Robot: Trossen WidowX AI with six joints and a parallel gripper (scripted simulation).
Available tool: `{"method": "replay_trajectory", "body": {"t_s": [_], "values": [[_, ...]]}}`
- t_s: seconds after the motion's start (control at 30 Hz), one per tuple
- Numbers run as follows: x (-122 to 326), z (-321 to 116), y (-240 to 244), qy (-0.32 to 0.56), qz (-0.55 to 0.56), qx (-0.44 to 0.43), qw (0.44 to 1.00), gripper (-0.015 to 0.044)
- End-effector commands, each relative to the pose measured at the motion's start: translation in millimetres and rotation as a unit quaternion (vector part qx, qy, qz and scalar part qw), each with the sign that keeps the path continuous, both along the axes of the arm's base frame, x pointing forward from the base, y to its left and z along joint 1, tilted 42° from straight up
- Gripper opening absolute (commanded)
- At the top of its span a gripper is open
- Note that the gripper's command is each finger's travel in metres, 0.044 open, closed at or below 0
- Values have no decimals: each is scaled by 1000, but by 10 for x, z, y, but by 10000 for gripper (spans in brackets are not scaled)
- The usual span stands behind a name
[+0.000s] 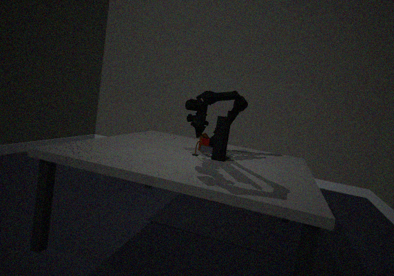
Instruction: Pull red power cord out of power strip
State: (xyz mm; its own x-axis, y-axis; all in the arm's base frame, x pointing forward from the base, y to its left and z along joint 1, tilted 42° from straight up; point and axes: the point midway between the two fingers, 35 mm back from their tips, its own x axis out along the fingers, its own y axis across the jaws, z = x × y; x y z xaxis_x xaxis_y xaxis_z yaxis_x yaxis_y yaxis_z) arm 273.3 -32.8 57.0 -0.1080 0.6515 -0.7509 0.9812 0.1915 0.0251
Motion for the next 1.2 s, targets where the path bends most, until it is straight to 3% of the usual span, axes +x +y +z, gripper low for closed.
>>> {"method": "replay_trajectory", "body": {"t_s": [0.0, 1.17], "values": [[4, 19, 11, 3, -7, 3, 1000, 160], [-53, 237, 346, 4, -7, 5, 1000, 160]]}}
